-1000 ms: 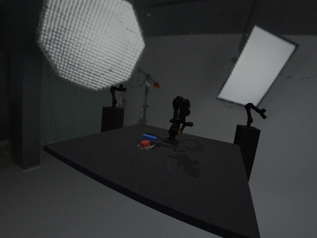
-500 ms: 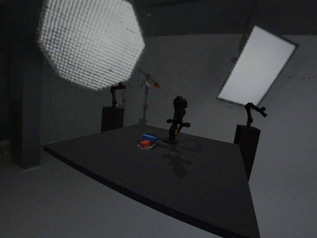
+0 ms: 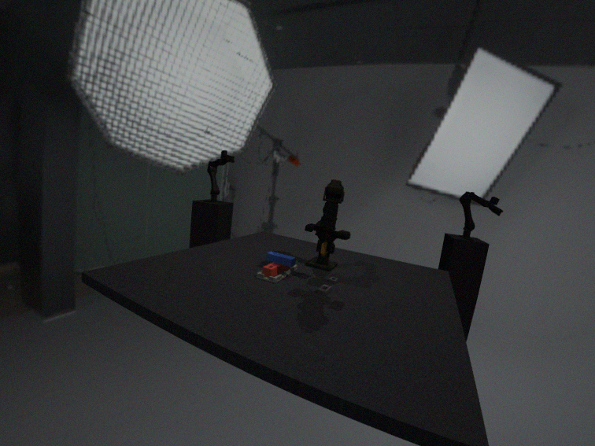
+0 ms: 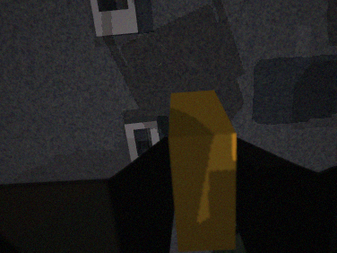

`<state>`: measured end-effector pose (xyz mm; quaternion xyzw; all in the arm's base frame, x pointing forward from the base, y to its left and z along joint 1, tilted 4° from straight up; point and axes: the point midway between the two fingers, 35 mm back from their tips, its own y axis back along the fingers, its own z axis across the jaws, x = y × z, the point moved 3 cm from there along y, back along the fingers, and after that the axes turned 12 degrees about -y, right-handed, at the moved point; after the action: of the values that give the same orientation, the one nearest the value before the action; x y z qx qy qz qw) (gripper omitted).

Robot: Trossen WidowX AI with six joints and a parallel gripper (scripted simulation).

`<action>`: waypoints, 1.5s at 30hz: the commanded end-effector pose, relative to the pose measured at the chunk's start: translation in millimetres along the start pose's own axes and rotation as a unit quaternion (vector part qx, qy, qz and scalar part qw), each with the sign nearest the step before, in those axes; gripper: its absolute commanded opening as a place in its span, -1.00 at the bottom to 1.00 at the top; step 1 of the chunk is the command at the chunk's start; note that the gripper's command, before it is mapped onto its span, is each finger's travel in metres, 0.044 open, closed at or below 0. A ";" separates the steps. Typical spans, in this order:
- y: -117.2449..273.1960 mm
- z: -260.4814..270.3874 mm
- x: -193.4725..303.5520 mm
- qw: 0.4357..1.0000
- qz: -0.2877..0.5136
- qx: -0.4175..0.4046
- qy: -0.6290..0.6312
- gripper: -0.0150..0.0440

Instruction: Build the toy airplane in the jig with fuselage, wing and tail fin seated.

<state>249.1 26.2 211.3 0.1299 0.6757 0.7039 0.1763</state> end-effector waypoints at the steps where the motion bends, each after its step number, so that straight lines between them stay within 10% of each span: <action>1: -0.4 -3.2 -9.0 1.000 -0.001 -0.002 0.002 -0.49; 45: -22.6 -83.7 -93.0 1.000 0.001 0.000 -0.009 -0.49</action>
<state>296.7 -81.5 189.8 0.1415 0.6750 0.7009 0.1819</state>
